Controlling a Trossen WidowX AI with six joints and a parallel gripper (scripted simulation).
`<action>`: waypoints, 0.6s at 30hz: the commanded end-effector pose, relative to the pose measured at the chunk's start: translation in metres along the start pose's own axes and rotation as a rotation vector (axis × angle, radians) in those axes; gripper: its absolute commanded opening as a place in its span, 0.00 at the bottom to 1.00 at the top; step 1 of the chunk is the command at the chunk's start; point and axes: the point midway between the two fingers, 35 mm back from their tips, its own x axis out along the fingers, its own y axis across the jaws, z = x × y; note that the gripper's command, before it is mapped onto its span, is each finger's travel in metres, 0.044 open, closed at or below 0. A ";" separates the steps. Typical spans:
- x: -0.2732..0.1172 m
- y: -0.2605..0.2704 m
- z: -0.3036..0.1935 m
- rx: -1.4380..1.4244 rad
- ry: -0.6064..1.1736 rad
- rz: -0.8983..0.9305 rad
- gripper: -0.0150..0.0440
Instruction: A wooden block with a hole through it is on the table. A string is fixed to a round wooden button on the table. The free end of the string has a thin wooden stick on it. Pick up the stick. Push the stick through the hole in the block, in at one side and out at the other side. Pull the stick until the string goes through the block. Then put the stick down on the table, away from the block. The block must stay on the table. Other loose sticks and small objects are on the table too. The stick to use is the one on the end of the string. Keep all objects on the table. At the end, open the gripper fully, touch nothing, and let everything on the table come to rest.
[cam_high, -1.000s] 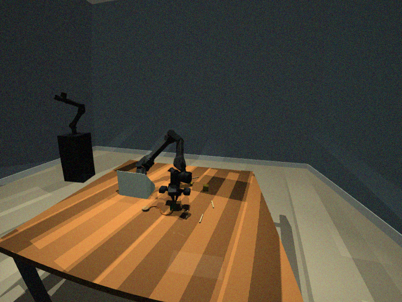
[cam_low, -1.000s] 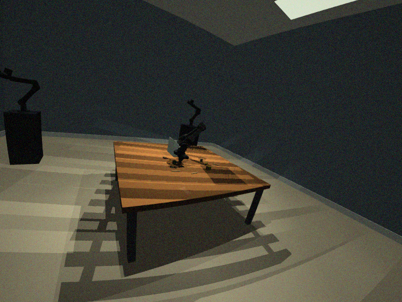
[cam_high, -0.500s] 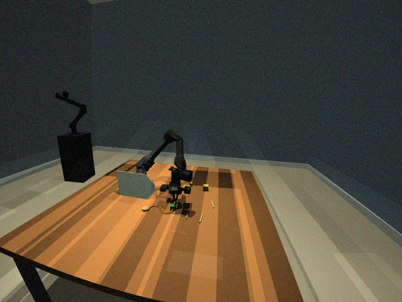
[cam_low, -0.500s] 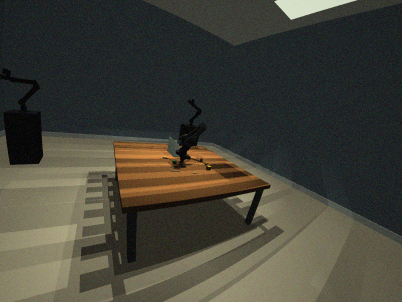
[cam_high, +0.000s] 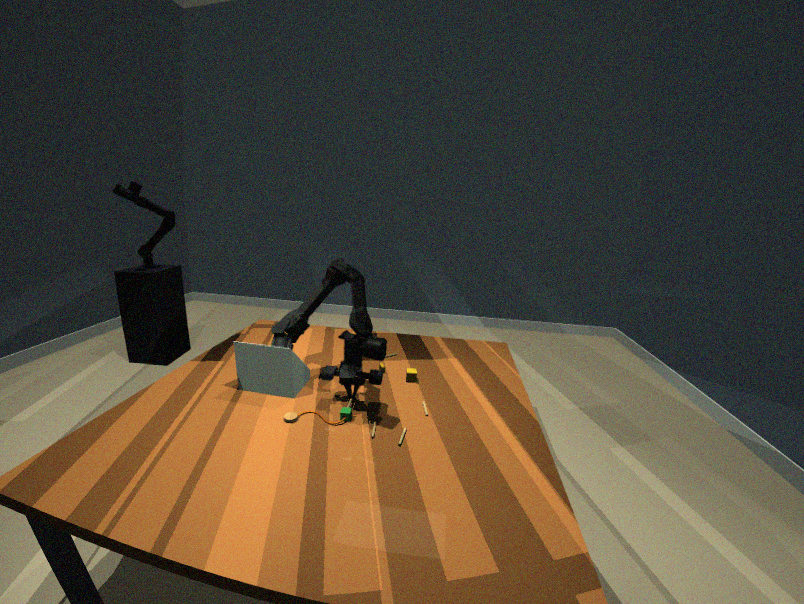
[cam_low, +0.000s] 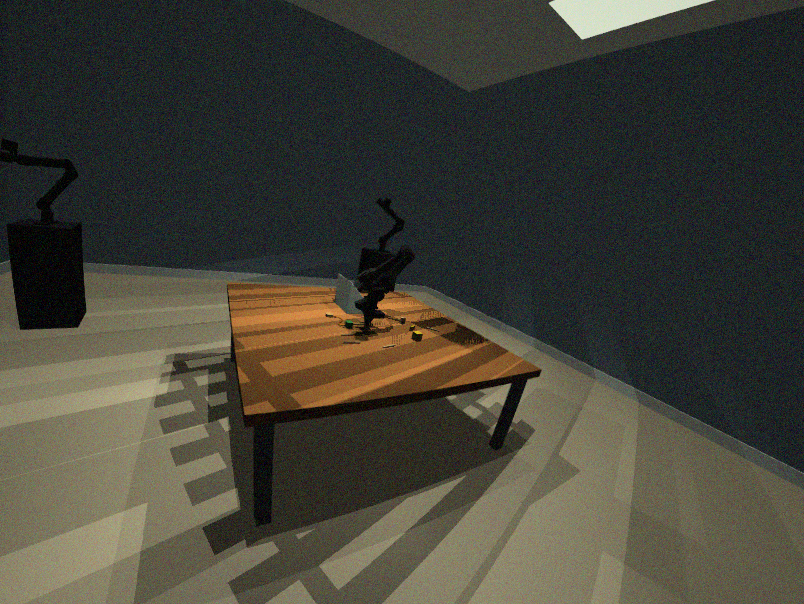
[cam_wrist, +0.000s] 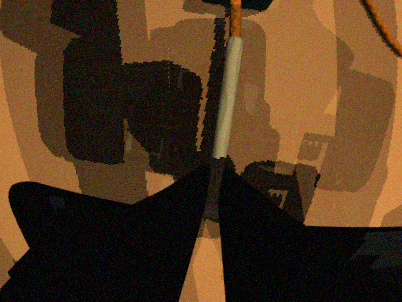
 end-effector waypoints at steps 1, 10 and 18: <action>0.000 -0.002 -0.006 0.005 0.004 0.000 0.25; -0.001 0.003 -0.018 0.032 0.004 -0.001 0.25; -0.004 0.005 -0.022 0.046 0.004 -0.003 0.25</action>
